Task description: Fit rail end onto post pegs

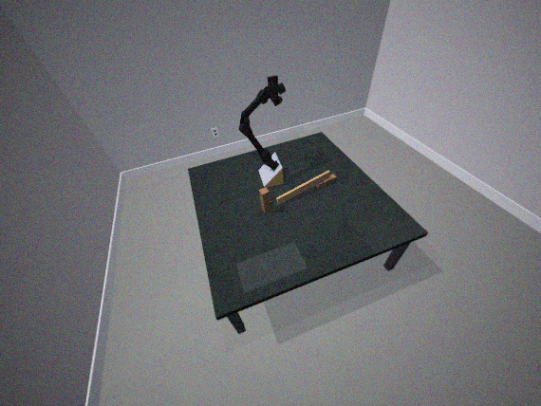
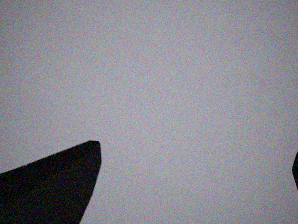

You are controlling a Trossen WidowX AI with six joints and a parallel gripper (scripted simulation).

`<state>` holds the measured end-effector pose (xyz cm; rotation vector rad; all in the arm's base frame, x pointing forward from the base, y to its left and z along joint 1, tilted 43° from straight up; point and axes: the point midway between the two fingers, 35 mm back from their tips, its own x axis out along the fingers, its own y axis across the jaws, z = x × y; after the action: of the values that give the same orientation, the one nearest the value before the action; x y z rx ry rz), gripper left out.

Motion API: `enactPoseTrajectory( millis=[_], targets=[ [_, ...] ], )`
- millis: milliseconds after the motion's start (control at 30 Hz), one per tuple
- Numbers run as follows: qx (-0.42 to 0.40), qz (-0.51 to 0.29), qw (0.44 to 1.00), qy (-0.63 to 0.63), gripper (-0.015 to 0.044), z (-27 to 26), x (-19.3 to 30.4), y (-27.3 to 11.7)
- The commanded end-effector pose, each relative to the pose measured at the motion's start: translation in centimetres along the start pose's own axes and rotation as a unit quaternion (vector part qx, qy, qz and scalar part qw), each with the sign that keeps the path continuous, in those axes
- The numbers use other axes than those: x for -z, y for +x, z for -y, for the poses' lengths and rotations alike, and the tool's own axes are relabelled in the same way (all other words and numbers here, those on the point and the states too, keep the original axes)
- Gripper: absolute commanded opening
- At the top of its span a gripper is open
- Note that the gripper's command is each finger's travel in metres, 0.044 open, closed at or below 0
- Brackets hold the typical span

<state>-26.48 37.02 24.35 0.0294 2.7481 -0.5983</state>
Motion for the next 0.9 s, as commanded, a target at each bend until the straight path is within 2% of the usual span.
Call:
enactPoseTrajectory(
  millis=[0,200,433,667,867],
  targets=[
    [-0.004,0.001,1.0,-0.004,0.0426,-0.2,-0.1,-0.2],
    [-0.131,0.055,0.982,-0.123,0.044,-6.5,-4.8,-5.8],
    [-0.231,0.189,0.926,-0.232,0.044,-11.1,-12.5,-14.3],
    [-0.243,0.329,0.865,-0.291,0.044,-11.8,-20.2,-21.7],
    [-0.187,0.457,0.798,-0.345,0.044,-10.7,-27.4,-28.2]
  ],
)
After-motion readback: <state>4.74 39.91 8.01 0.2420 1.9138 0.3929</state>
